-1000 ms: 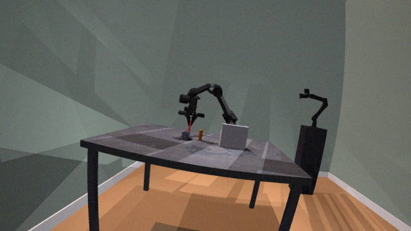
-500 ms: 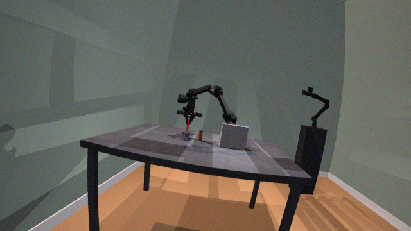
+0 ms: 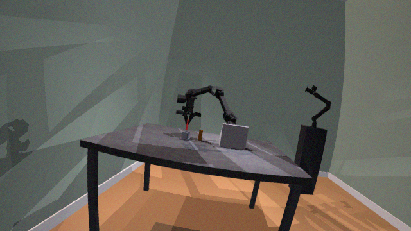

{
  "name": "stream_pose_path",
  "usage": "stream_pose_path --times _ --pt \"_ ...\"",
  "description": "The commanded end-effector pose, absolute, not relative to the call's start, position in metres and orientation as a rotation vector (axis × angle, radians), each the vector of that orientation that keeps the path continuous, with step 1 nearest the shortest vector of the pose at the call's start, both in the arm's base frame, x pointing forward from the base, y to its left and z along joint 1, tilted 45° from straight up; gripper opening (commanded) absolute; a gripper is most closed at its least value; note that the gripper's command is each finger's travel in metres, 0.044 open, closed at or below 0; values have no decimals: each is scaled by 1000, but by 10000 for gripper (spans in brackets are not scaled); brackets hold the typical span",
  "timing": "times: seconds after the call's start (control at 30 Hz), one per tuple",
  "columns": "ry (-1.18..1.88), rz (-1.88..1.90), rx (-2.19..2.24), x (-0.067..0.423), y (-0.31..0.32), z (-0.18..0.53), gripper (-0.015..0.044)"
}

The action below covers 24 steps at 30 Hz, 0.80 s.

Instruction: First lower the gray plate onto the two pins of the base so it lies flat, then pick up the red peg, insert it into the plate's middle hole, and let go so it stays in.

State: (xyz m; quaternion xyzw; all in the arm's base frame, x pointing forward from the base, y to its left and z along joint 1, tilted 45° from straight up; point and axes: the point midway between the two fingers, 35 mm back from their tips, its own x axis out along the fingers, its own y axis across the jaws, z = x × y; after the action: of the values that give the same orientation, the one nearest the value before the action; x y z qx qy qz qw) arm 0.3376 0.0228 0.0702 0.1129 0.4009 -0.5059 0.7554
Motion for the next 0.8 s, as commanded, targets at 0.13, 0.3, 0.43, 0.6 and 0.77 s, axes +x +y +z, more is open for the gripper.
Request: stream_pose_path --times 0.13,0.3,0.43,0.6,0.77 --pt "867 -1110 241 341 13 79 0" --pt "867 -1110 241 340 13 79 0" --pt "867 -1110 241 340 13 79 0" --pt "867 -1110 241 340 13 79 0" --pt "866 -1109 247 341 14 78 0"
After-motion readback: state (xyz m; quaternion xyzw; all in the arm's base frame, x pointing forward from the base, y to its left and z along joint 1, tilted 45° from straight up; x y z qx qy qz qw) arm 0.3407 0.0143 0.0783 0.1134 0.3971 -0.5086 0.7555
